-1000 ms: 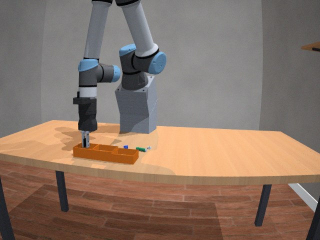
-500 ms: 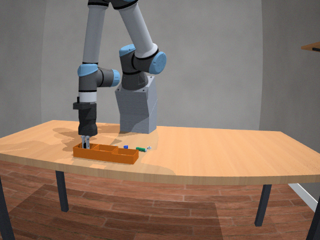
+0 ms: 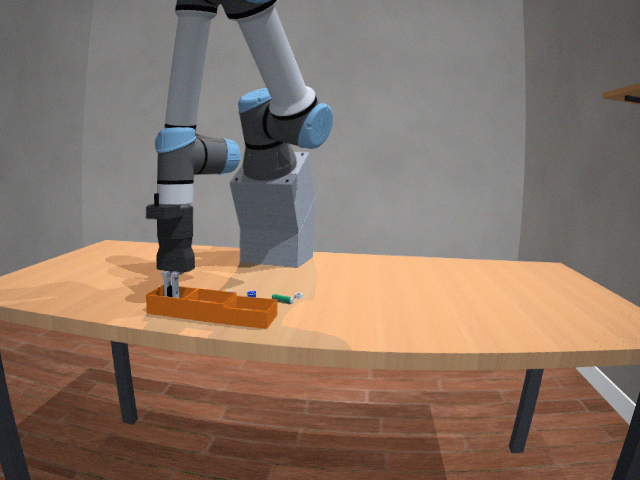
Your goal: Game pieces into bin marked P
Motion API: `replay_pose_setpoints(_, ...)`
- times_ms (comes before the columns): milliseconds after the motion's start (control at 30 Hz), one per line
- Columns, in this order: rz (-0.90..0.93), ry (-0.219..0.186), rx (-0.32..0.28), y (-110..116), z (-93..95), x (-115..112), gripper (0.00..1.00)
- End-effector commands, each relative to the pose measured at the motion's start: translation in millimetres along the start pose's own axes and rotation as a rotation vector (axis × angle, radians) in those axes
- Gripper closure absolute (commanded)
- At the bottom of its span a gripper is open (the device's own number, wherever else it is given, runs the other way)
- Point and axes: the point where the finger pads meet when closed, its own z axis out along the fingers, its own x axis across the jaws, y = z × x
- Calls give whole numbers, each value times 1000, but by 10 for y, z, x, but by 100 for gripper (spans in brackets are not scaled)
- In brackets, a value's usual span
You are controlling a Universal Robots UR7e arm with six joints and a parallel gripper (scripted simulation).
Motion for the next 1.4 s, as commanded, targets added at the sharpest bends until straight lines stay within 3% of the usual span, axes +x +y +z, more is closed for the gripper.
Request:
replay_pose_setpoints(0,0,1,1,-4,-4,1,69)
replay_pose_setpoints(767,0,1,1,-4,-4,1,69)
replay_pose_setpoints(1367,0,1,1,-5,-217,1,69)
